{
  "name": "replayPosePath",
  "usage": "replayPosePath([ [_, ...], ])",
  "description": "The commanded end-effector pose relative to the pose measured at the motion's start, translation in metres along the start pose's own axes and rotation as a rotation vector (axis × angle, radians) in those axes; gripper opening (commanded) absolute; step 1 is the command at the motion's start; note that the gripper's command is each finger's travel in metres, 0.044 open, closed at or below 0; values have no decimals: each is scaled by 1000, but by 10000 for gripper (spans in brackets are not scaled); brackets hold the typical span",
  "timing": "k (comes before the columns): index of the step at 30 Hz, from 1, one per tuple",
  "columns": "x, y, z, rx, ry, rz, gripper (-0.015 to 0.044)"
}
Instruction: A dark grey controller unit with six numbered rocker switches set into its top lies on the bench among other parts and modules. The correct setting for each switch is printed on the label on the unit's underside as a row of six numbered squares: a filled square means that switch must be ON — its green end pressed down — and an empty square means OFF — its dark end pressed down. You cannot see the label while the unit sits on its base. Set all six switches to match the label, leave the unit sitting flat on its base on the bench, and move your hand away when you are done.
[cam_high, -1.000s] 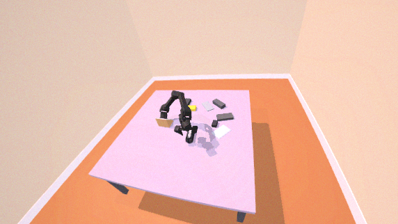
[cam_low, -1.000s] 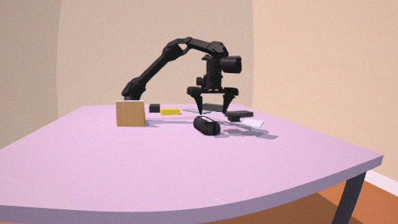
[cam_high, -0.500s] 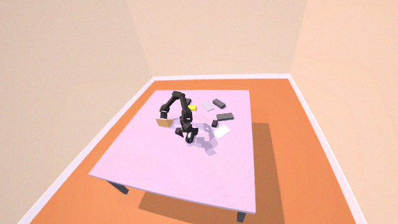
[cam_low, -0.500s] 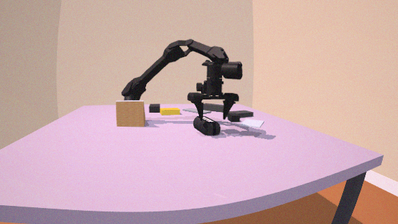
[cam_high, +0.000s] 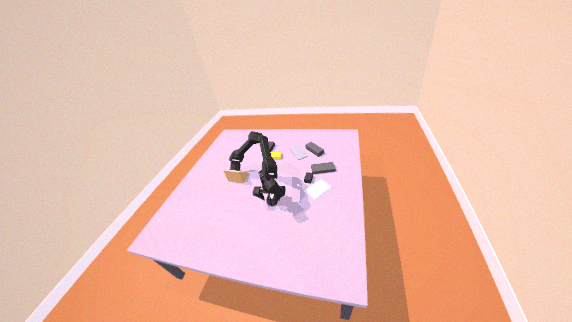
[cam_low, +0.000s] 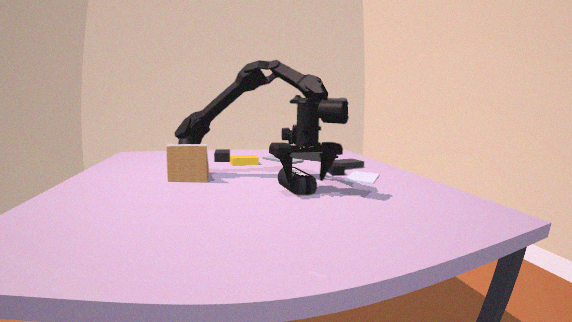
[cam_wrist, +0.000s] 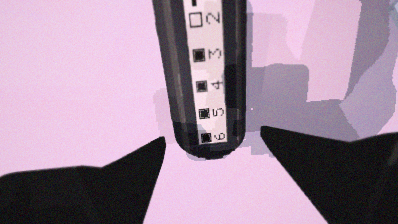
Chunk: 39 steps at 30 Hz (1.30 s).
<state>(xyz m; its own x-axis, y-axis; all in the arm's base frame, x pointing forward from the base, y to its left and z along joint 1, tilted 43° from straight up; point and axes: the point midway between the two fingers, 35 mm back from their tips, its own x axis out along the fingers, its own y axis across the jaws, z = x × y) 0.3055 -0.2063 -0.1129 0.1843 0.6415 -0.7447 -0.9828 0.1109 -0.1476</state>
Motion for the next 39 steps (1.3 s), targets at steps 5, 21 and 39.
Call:
replayPosePath([
  [5, 11, 2, 2, -1, -6, 3, 414],
  [21, 11, 2, 2, -1, -6, 3, 326],
  [39, 0, 2, 5, 0, -6, 3, 336],
])
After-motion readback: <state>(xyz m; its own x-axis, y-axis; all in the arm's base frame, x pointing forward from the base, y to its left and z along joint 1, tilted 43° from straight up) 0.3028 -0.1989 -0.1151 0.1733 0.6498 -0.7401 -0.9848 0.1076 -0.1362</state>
